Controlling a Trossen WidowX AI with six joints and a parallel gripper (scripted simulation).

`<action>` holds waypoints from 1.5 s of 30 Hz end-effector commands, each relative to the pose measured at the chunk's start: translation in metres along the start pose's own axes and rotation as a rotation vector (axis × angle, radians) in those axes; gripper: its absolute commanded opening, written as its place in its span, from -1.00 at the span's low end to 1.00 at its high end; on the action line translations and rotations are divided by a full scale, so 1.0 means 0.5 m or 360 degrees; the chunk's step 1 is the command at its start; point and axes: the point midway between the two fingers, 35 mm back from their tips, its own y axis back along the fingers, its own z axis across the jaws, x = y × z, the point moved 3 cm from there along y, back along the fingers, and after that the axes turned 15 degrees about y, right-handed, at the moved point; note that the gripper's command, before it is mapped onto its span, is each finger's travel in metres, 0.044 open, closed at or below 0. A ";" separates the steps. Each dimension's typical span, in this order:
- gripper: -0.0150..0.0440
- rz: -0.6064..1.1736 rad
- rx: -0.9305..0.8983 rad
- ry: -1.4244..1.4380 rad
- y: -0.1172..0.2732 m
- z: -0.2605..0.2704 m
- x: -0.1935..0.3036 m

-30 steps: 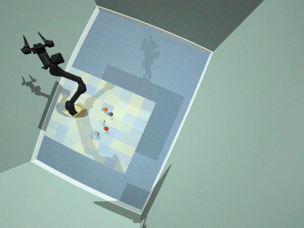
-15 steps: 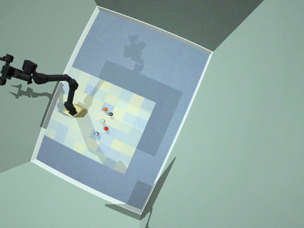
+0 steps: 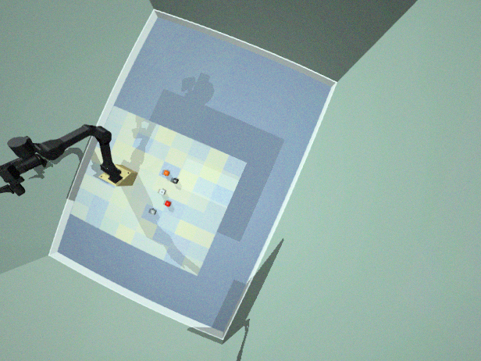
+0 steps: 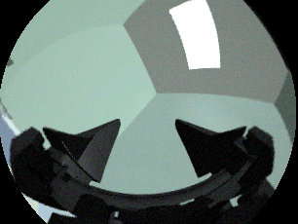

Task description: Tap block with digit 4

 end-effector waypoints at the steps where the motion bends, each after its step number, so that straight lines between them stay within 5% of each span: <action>1: 0.86 -0.0145 -0.0307 0.0009 -0.029 0.123 -0.064; 9: 0.86 -0.0424 -0.0908 0.0053 -0.015 0.358 -0.198; 17: 0.86 -0.0644 -0.1538 0.0140 0.083 0.585 -0.308; 31: 0.86 -0.0752 -0.2750 0.0453 0.421 0.912 -0.376; 41: 0.86 -0.0362 -0.3636 0.0878 0.723 1.038 -0.288; 45: 0.86 -0.0342 -0.3659 0.0893 0.731 1.040 -0.284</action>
